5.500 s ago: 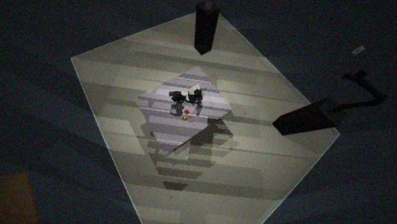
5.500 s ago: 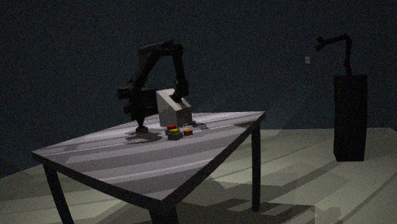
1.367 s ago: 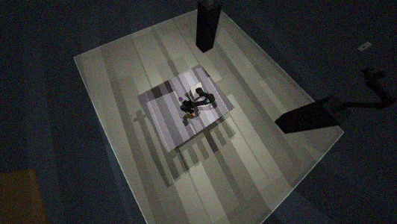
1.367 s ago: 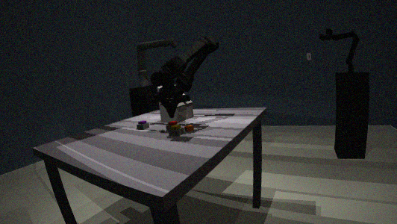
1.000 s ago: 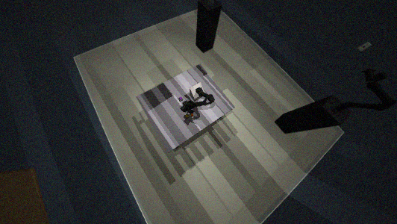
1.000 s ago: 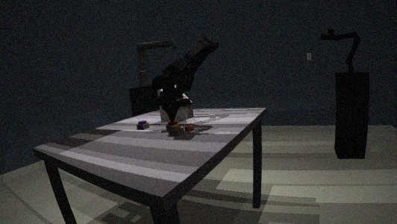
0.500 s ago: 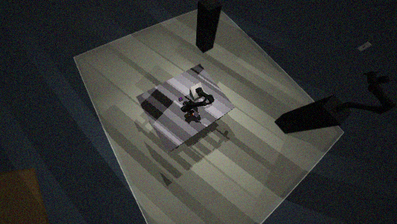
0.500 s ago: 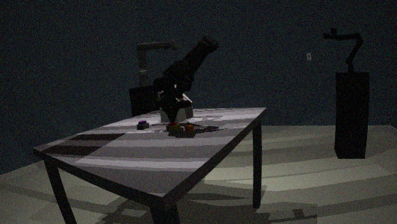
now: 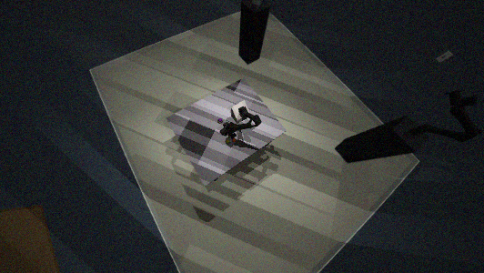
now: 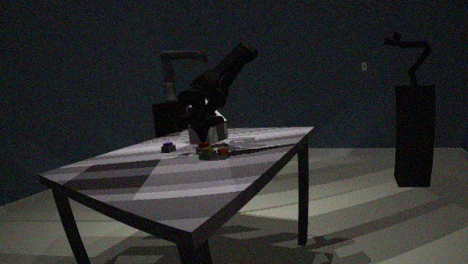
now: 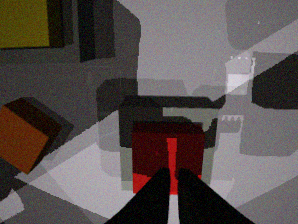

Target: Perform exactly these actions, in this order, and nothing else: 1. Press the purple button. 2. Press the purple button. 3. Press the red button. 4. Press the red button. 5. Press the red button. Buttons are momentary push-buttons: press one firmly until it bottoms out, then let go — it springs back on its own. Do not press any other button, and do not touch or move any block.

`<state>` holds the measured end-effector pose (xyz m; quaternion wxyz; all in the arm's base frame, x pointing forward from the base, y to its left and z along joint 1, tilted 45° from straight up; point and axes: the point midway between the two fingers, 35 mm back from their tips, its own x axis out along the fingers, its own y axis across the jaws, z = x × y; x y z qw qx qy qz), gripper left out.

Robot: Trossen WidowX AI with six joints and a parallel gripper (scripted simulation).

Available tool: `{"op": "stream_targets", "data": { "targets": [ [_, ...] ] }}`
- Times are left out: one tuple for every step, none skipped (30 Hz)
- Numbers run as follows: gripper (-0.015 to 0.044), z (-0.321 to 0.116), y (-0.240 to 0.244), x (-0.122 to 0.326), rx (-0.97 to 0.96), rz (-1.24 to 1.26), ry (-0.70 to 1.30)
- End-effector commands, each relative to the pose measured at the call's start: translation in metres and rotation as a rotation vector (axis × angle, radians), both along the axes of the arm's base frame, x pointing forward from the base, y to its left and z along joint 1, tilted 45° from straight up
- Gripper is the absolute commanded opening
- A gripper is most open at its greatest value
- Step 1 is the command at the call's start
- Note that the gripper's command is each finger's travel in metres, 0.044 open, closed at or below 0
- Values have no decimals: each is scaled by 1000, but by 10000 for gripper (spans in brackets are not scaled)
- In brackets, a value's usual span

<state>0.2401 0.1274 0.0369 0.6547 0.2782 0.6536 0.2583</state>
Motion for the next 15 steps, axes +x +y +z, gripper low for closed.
{"op": "stream_targets", "data": {
  "targets": [
    [20, 18, -14, 3, 3, -3, -19],
    [20, 18, -14, 3, 3, -3, -19],
    [20, 18, -14, 3, 3, -3, -19],
    [20, 18, -14, 3, 3, -3, -19],
    [20, 18, -14, 3, 3, -3, -19],
    [20, 18, -14, 3, 3, -3, -19],
    [20, 18, -14, 3, 3, -3, -19],
    [20, 17, -14, 3, 3, -3, -19],
    [20, 17, -13, 3, 3, -3, -19],
    [20, 16, -13, 3, 3, -3, -19],
    [20, 15, -11, 3, 2, -3, -19],
    [20, 13, -10, 3, 2, -3, -19],
    [20, 12, -9, 3, 2, -3, -19],
    [20, 11, -8, 3, 2, -3, -19],
    [20, 10, -7, 3, 2, -3, -19]
  ]
}}
